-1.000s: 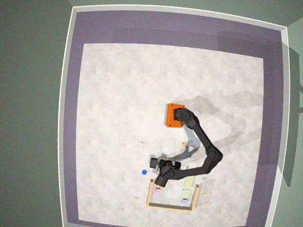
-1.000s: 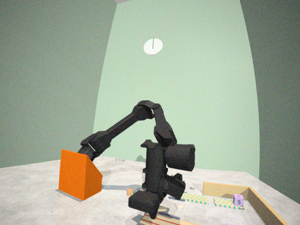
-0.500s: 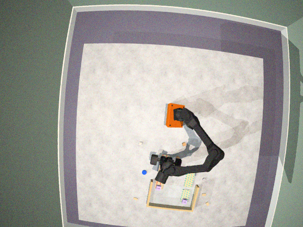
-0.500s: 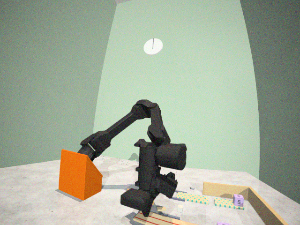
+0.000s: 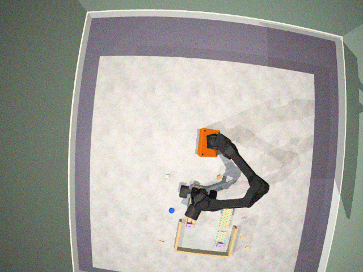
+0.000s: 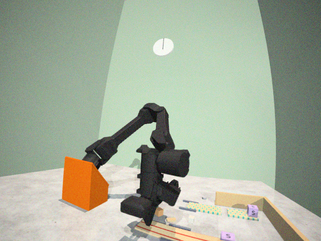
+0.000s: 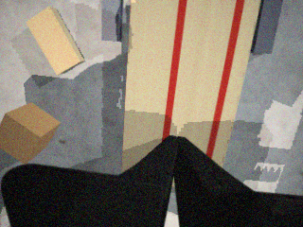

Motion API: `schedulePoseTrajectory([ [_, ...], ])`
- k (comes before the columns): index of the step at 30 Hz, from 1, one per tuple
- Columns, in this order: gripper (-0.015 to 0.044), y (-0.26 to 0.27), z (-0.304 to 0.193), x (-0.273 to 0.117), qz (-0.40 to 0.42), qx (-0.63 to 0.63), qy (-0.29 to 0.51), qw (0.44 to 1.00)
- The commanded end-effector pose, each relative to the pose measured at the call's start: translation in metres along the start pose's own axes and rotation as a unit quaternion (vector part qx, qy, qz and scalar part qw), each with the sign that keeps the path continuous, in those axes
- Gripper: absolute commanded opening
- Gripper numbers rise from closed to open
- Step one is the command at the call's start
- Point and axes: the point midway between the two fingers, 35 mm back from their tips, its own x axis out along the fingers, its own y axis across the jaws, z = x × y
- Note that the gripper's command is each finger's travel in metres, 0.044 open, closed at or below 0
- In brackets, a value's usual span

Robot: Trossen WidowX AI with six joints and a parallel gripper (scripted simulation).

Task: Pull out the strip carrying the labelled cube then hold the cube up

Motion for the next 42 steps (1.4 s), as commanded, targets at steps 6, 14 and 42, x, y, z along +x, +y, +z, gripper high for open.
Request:
schedulePoseTrajectory([
  [6, 0.0, -0.001, -0.023, 0.004, -0.001, 0.006, 0.014, 1.0],
  [14, 0.0, -0.001, -0.035, 0.004, -0.001, 0.006, 0.014, 1.0],
  [42, 0.0, -0.002, -0.071, 0.003, -0.001, 0.007, 0.014, 1.0],
])
